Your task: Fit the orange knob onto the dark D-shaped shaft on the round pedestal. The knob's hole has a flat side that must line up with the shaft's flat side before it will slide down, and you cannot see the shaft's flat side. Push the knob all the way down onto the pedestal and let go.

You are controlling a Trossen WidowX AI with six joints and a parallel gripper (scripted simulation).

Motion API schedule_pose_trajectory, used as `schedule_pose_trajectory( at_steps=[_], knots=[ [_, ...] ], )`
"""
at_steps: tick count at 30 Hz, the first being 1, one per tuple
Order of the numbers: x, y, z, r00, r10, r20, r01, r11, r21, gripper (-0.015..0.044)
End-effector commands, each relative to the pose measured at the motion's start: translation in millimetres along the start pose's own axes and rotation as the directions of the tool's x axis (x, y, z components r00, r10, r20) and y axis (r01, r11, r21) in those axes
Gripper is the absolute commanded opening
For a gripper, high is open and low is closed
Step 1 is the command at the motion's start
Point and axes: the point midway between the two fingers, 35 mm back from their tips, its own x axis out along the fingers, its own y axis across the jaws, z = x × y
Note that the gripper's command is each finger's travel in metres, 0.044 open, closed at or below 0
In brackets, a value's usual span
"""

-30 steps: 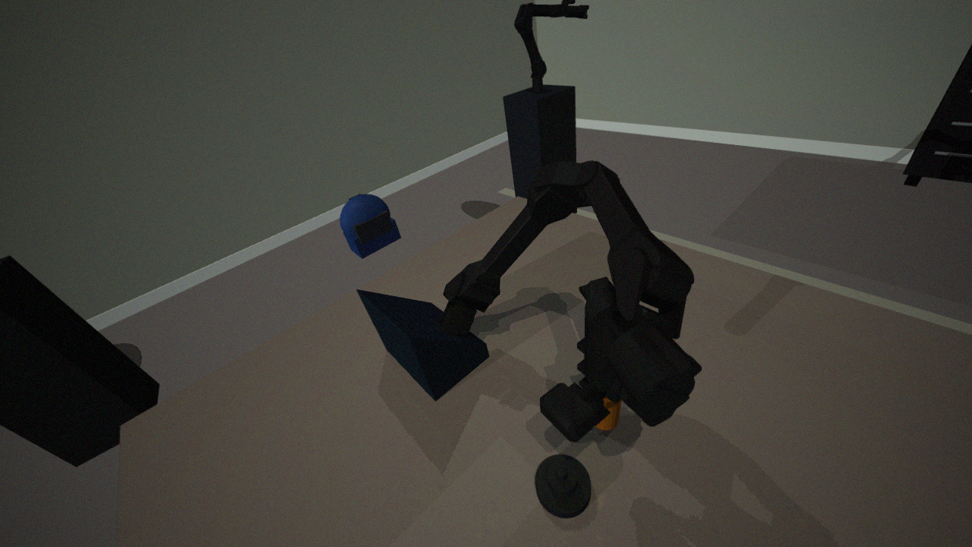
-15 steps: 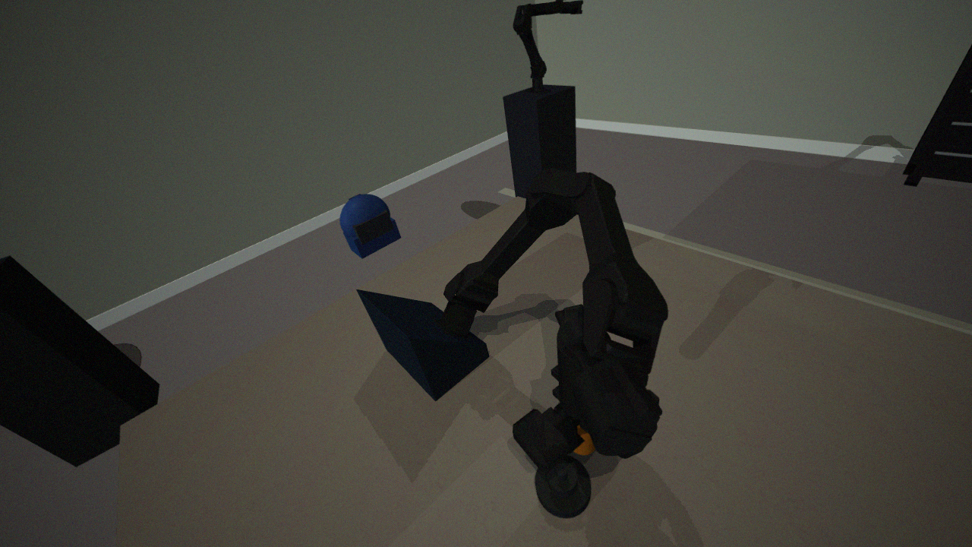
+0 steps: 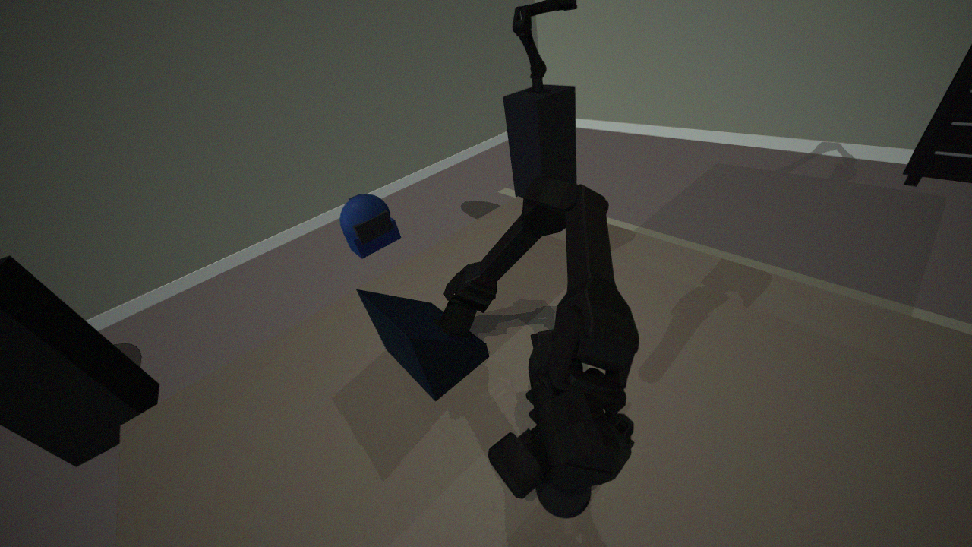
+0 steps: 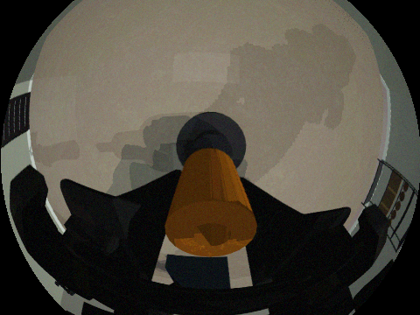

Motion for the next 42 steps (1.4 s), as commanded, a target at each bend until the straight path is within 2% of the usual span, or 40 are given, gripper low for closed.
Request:
schedule_pose_trajectory(
  at_steps=[1,9,38,42],
  knots=[
    [5,-3,0,1.000,-0.002,0.001,0.002,1.000,-0.003,0.0000],
    [25,-3,0,1.000,-0.001,0.001,0.001,1.000,-0.004,0.0000],
    [21,-1,-1,1.000,-0.001,0.001,0.001,1.000,-0.010,0.0000],
    [20,-1,-1,1.000,-0.001,0.001,0.001,0.995,-0.097,0.0000]
  ],
)
